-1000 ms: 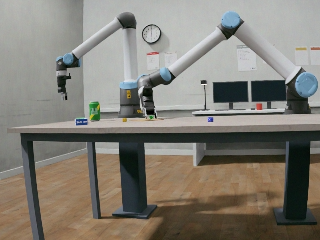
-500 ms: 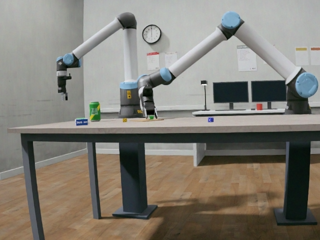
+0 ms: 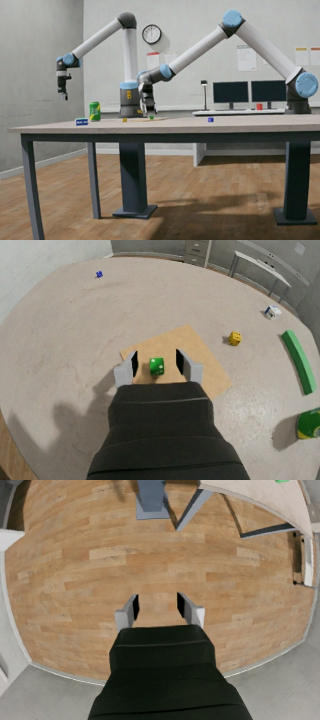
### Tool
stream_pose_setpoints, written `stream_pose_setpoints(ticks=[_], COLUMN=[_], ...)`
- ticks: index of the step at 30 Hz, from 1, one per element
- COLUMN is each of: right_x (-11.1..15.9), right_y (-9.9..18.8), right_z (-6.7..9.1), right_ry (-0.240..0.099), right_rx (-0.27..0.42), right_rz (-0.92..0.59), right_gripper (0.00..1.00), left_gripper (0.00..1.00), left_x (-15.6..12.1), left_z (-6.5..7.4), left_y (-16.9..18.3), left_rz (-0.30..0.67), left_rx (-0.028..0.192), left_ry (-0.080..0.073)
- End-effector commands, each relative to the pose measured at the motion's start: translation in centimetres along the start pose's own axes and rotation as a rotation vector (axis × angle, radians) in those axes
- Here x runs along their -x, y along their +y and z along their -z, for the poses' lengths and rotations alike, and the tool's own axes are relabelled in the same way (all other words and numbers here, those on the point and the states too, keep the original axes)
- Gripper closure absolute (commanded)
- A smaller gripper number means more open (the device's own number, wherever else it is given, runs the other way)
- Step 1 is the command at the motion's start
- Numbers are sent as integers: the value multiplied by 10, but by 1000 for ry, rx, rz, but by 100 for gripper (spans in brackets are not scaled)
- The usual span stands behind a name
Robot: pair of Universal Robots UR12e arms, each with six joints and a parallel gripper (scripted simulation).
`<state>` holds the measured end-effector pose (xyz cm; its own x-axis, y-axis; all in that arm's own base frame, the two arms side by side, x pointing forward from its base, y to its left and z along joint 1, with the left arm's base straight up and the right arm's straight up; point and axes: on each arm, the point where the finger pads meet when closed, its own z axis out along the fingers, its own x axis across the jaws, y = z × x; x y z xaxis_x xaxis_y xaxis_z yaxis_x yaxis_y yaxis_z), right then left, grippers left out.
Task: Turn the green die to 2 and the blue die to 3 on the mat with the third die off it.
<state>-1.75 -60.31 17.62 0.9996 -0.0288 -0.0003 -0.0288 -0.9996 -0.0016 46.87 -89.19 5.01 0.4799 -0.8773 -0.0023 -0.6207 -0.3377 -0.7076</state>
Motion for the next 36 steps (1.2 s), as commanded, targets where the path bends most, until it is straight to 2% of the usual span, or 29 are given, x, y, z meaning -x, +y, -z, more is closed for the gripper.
stream_pose_setpoints(ticks=[1, 6, 14, 22, 26, 29, 33, 36], right_x=[0, 0, 0, 0, 0, 0, 0, 0], right_y=[1, 1, 1, 1, 1, 1, 1, 1], right_z=[1, 1, 1, 1, 1, 1, 1, 1], right_ry=[0, 0, 0, 0, 0, 0, 0, 0], right_rx=[2, 2, 2, 2, 2, 2, 2, 2], right_rz=[0, 0, 0, 0, 0, 0, 0, 0], right_gripper=[0, 0, 0, 0, 0, 0, 0, 0], left_gripper=[0, 0, 0, 0, 0, 0, 0, 0], left_x=[-1, -1, -1, -1, 0, 0, 1, 0], left_z=[8, 20, 30, 33, 32, 31, 30, 31], left_y=[-8, -20, -30, -32, -33, -33, -35, -36], left_rz=[2, 2, 2, 2, 2, 3, 4, 3], left_rx=[1, 1, 1, 1, 9, 48, 144, 214], left_ry=[2, 2, 2, 2, 1, -4, -7, -4])
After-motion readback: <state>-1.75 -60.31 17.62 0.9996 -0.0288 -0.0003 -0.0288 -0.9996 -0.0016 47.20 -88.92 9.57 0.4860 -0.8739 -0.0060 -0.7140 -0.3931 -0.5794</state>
